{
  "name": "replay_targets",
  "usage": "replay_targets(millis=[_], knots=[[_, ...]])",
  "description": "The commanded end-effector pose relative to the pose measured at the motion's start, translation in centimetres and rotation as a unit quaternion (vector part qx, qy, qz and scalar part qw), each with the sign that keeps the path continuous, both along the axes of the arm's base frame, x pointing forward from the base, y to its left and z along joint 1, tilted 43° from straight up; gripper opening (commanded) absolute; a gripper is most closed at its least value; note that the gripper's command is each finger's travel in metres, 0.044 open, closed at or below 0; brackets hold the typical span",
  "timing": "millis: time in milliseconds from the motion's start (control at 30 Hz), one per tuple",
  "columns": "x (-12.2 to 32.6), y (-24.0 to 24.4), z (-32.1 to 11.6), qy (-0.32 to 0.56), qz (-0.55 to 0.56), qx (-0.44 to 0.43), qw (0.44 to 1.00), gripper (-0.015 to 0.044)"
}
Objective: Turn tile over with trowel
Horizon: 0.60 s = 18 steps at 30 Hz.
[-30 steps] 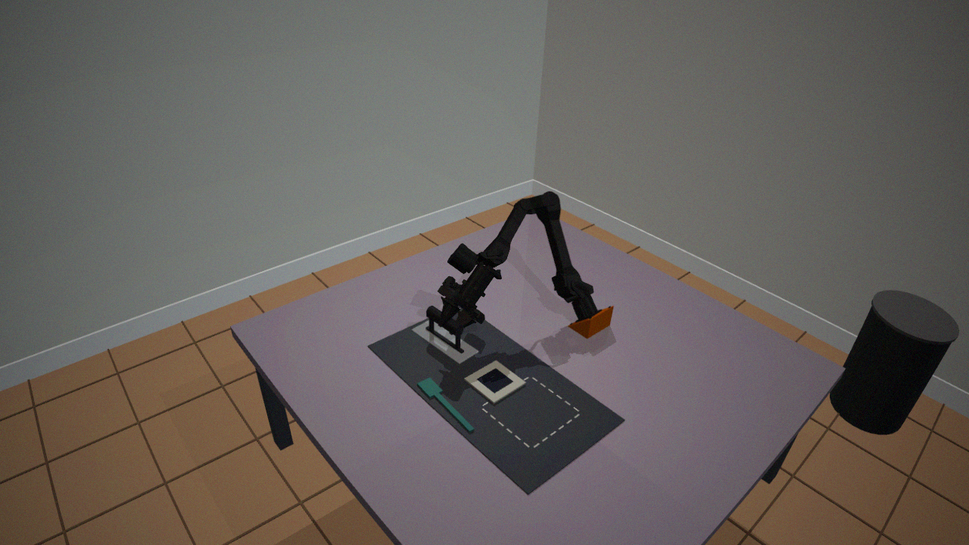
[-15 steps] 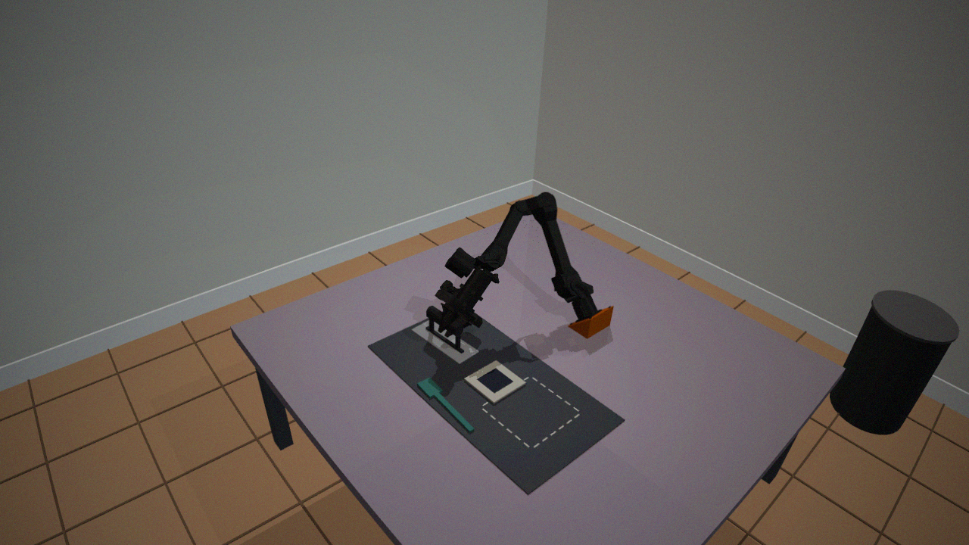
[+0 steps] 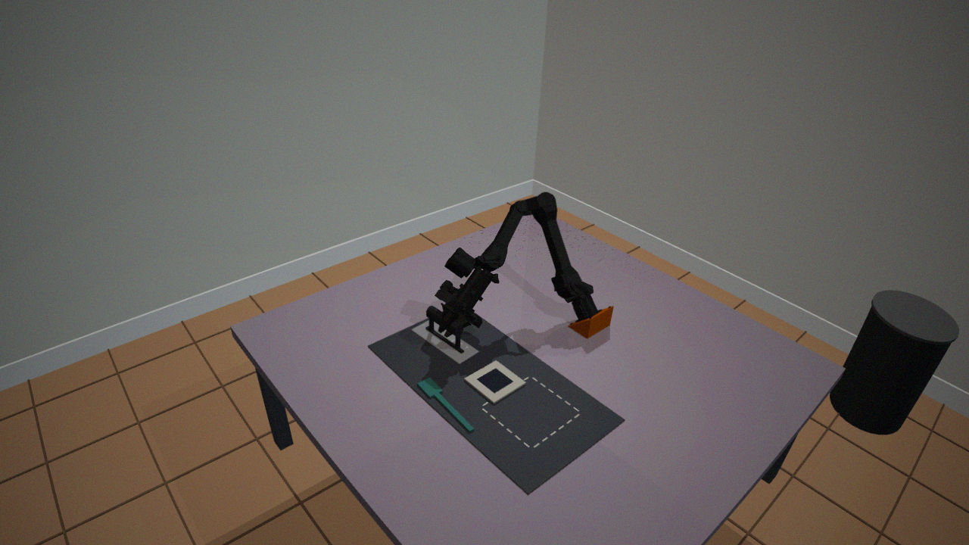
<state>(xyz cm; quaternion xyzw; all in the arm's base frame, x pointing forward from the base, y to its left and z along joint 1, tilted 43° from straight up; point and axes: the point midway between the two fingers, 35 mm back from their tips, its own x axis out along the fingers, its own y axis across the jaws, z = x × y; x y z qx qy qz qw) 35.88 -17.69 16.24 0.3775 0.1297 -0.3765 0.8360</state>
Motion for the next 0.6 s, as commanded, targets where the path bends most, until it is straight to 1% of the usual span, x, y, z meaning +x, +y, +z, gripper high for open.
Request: replay_targets(millis=[0, 100, 433, 567], knots=[[0.0, 0.0, 0.0, 0.0, 0.001, -0.001, 1.0, 0.0016], [0.1, 0.1, 0.1, 0.0, 0.001, -0.001, 1.0, 0.0], [0.7, 3.8, 4.1, 0.0, 0.0, 0.002, 1.0, 0.0], [0.7, 4.0, 4.3, 0.0, 0.0, 0.002, 1.0, 0.0]])
